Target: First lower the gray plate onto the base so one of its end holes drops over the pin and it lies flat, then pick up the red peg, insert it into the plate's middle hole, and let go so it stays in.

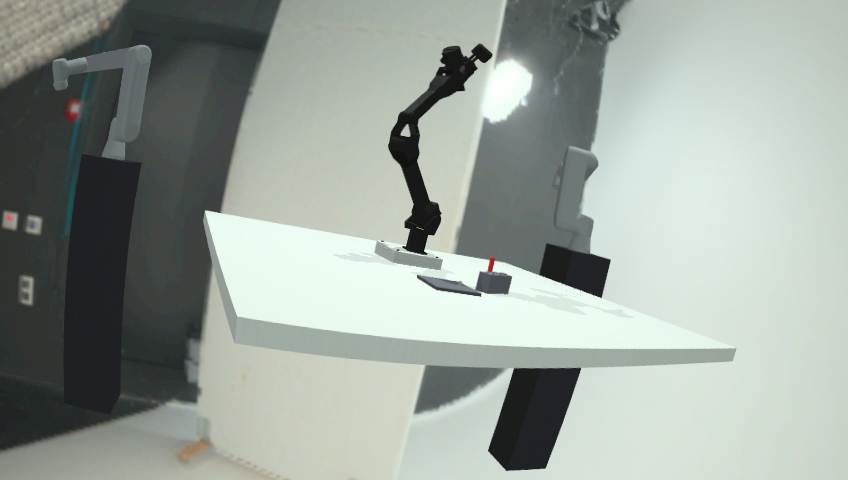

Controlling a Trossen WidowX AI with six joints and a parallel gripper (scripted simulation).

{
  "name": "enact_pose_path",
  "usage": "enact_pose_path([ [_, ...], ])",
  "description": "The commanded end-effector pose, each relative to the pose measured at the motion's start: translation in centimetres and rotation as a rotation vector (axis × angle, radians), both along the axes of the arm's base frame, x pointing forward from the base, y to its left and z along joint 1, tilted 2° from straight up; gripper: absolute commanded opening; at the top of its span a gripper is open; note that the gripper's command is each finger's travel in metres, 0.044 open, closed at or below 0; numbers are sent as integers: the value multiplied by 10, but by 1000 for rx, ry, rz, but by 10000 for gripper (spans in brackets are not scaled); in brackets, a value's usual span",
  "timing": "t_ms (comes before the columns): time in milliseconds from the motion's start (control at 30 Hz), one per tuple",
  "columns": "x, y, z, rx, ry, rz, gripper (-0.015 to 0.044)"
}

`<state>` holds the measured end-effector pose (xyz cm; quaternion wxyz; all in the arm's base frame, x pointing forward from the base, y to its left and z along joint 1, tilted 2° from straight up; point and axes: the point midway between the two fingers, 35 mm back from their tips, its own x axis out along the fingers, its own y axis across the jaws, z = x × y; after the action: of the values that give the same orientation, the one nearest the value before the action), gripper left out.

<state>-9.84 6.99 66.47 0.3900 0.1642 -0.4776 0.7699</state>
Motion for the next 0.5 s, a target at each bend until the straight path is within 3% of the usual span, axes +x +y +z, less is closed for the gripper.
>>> enact_pose_path([
  [0, 0, 0, 0, 0, 0, 0, 426],
  [233, -5, 86, -35, -342, 42, -97, 440],
  [467, 29, 179, -89, -729, 207, -254, 440],
])
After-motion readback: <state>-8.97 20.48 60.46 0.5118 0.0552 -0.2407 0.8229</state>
